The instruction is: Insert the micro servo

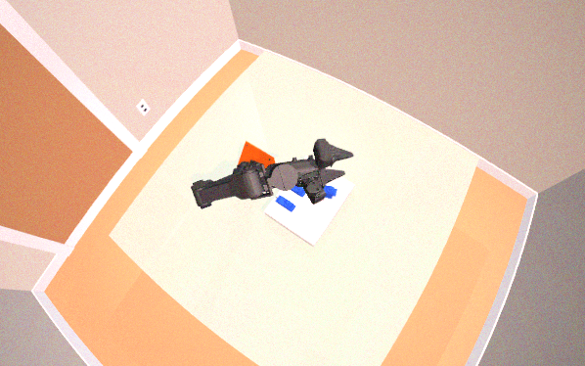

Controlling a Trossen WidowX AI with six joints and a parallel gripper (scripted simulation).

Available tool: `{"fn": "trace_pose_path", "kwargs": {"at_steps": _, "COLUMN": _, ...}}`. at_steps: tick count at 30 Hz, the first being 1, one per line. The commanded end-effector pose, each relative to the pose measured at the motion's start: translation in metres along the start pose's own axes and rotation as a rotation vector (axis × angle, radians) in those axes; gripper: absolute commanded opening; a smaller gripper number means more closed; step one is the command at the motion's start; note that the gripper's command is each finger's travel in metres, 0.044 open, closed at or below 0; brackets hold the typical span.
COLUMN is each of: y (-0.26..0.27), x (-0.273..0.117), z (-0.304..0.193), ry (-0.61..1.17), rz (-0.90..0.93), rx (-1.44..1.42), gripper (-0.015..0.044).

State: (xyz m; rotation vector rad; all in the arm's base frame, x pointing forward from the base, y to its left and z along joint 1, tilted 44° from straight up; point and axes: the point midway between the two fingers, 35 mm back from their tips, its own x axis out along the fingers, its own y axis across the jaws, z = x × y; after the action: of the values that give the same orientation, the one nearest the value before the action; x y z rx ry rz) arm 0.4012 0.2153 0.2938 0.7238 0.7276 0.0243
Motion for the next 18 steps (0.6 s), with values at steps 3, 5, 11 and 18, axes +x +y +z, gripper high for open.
{"fn": "trace_pose_path", "kwargs": {"at_steps": 3, "y": -0.039, "x": 0.029, "z": -0.018, "ry": 0.053, "rz": -0.175, "rx": -0.089, "gripper": 0.0440}}
{"fn": "trace_pose_path", "kwargs": {"at_steps": 5, "y": -0.052, "x": 0.036, "z": -0.023, "ry": 0.073, "rz": -0.229, "rx": -0.117, "gripper": 0.0440}}
{"fn": "trace_pose_path", "kwargs": {"at_steps": 11, "y": -0.091, "x": 0.053, "z": -0.040, "ry": 0.138, "rz": -0.389, "rx": -0.206, "gripper": 0.0440}}
{"fn": "trace_pose_path", "kwargs": {"at_steps": 18, "y": -0.135, "x": 0.065, "z": -0.058, "ry": 0.227, "rz": -0.568, "rx": -0.316, "gripper": 0.0440}}
